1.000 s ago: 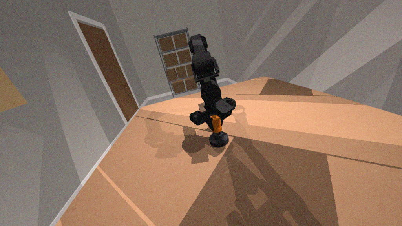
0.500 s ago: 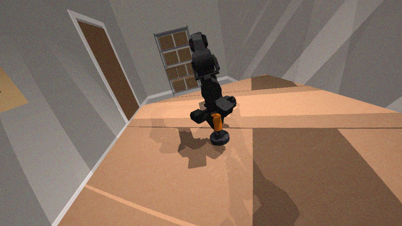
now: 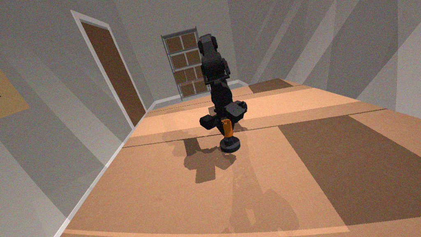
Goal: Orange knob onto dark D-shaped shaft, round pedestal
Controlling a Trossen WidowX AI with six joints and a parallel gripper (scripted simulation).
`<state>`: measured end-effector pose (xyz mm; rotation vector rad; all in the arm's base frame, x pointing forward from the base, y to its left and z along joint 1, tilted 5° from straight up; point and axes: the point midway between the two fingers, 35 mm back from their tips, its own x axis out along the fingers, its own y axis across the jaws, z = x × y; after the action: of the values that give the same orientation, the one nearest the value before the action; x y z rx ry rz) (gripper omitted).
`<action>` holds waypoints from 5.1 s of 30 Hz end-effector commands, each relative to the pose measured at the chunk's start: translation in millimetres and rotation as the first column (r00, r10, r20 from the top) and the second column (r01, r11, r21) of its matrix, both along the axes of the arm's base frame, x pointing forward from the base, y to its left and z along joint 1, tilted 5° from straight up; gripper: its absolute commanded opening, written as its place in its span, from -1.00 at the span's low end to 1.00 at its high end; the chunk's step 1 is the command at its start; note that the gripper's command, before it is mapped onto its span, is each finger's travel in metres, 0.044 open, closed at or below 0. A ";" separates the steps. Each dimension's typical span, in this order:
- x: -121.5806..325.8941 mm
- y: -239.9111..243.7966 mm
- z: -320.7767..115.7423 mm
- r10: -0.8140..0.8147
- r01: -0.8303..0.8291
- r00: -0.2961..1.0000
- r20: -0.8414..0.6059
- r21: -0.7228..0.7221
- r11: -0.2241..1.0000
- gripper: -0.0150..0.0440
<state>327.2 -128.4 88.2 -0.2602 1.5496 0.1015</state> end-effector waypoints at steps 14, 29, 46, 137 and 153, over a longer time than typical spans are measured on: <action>1.6 -0.2 -0.7 0.003 -0.003 1.000 0.007 0.000 1.000 -0.49; 5.7 -1.4 5.9 0.209 -0.209 0.978 -0.014 -0.005 0.978 -0.49; 7.8 -2.9 1.2 0.209 -0.209 0.978 -0.014 -0.005 0.978 -0.49; 0.8 0.3 2.9 0.740 -0.742 0.668 -0.077 0.010 0.670 -0.49; 1.8 -0.4 -0.8 0.740 -0.742 0.668 -0.077 0.010 0.670 -0.49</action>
<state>327.3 -128.3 87.0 -0.9140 1.4344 0.7544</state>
